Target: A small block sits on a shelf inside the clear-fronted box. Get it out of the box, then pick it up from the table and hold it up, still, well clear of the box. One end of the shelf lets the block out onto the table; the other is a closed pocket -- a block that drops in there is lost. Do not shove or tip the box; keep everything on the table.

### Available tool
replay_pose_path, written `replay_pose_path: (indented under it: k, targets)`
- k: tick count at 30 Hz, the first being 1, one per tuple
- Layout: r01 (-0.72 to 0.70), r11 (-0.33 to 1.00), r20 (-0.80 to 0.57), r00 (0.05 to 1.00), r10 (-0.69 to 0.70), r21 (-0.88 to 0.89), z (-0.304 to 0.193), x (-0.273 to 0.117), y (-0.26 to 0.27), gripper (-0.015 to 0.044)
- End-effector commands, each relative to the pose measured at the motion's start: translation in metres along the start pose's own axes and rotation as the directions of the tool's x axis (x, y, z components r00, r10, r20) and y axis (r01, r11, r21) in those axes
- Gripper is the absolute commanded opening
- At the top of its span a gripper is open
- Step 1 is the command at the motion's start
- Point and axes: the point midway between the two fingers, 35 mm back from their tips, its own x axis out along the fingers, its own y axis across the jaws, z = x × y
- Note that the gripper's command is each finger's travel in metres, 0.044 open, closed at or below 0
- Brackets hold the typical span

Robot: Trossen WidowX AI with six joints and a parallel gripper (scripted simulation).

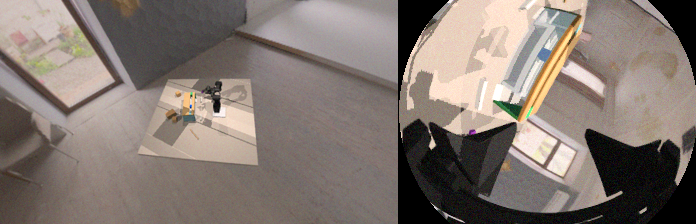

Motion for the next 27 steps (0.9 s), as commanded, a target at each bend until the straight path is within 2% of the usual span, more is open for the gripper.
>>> replay_pose_path:
  k: [1, 4, 6, 9, 12, 15, 18, 22, 27]
  targets:
    - [-0.002, 1.0, 0.011, 1.0, 0.002, -0.019, 0.001, 0.001, 0.0, 0.04]
    - [0.017, 0.96, 0.163, 0.986, 0.03, -0.28, 0.011, 0.012, -0.001, 0.04]
    - [0.088, 0.87, 0.286, 0.956, 0.063, -0.486, 0.02, 0.02, -0.001, 0.04]
    - [0.273, 0.645, 0.451, 0.884, 0.124, -0.714, 0.033, 0.03, -0.001, 0.04]
    - [0.504, 0.339, 0.585, 0.786, 0.202, -0.794, 0.045, 0.039, -0.001, 0.04]
    - [0.712, -0.001, 0.681, 0.671, 0.293, -0.702, 0.055, 0.048, -0.001, 0.04]
    - [0.833, -0.315, 0.735, 0.55, 0.395, -0.454, 0.065, 0.056, -0.002, 0.04]
    - [0.85, -0.501, 0.747, 0.437, 0.5, -0.162, 0.072, 0.065, -0.003, 0.04]
    - [0.746, -0.645, 0.727, 0.35, 0.59, 0.165, 0.078, 0.073, -0.005, 0.04]
